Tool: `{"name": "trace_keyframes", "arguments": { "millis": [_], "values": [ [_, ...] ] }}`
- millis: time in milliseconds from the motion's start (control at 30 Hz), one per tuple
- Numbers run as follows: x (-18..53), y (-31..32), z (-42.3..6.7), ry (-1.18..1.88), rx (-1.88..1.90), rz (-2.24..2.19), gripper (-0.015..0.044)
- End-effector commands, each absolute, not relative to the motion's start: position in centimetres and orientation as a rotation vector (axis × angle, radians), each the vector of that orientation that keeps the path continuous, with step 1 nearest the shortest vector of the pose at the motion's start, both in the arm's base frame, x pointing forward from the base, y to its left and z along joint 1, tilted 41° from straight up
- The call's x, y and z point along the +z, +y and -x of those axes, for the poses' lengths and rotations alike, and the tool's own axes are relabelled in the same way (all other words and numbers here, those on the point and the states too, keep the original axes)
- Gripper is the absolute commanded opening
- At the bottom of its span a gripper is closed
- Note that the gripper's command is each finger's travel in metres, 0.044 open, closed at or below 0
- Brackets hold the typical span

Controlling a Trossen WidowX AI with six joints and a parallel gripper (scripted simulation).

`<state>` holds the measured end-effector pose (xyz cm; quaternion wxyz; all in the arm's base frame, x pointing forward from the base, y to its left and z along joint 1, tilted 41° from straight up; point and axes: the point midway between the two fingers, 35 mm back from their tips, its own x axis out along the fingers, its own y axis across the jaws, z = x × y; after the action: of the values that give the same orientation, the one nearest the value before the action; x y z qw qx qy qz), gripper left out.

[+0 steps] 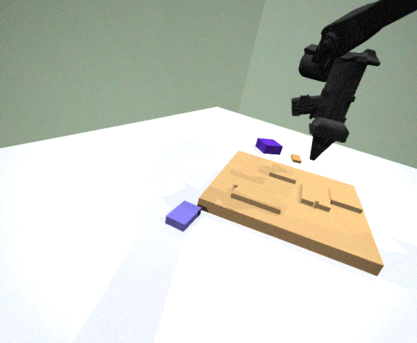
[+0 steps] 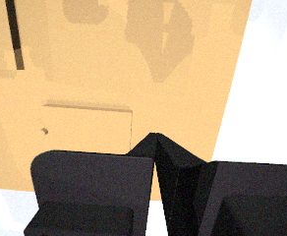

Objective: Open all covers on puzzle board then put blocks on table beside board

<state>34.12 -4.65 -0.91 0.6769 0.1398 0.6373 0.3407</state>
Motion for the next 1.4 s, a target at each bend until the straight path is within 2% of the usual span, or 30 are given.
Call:
{"name": "trace_keyframes", "arguments": {
  "millis": [0, 1367],
  "values": [
    [-1.2, -4.4, -34.1, 1.432, 0.764, -0.322, 0.0000],
    [-4.3, -1.7, -33.9, 1.431, 0.765, -0.323, 0.0000]
  ]
}}
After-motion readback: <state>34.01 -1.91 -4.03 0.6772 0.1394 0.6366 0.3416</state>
